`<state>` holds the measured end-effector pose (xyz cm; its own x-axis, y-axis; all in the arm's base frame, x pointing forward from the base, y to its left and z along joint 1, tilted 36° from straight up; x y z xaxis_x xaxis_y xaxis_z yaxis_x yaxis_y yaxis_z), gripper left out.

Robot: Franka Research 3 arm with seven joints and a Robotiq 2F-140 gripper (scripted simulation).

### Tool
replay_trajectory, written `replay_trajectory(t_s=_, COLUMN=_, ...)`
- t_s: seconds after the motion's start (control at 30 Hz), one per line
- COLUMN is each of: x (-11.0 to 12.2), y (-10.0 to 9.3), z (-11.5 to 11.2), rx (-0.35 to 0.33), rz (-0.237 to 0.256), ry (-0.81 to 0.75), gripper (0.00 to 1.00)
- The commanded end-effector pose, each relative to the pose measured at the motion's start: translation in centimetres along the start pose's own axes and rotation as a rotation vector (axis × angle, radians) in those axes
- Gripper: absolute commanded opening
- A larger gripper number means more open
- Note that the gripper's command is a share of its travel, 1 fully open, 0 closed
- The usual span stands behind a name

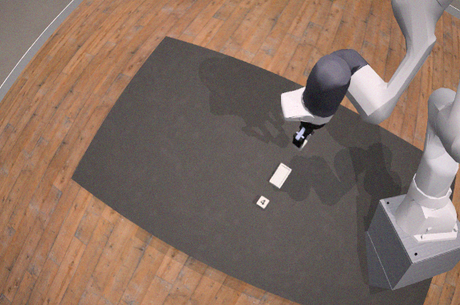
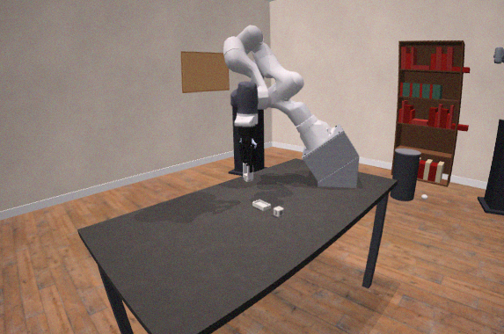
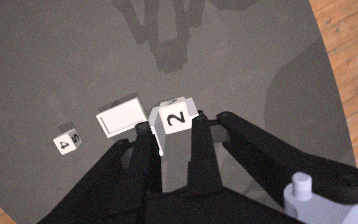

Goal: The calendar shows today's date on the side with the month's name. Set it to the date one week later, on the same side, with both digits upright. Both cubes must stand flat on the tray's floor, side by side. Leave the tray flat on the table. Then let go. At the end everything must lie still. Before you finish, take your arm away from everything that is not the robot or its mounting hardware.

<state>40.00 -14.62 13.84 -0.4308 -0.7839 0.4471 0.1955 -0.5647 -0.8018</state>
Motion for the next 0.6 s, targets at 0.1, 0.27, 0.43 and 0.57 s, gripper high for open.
replay_trajectory(t_s=0.1, x=1.59, y=-0.23, z=0.15, rx=0.008, rz=0.029, ry=-0.117, gripper=0.16)
replay_trajectory(t_s=0.27, x=1.59, y=-0.23, z=0.15, rx=0.008, rz=0.029, ry=-0.117, gripper=0.16)
replay_trajectory(t_s=0.43, x=1.59, y=-0.18, z=0.15, rx=0.008, rz=0.029, ry=-0.117, gripper=0.16)
replay_trajectory(t_s=0.57, x=1.57, y=0.30, z=0.15, rx=0.008, rz=0.029, ry=-0.117, gripper=0.16)
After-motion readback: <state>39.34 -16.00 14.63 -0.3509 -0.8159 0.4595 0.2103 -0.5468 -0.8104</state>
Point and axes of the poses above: the point where the finger pads meet when closed, its own y axis out along the fingers, its own x axis across the jaws, z = x × y, the point moved 2 cm from there along -y, back along the fingers, and after that the axes turned 3 degrees about -y, right-handed, at the moved point
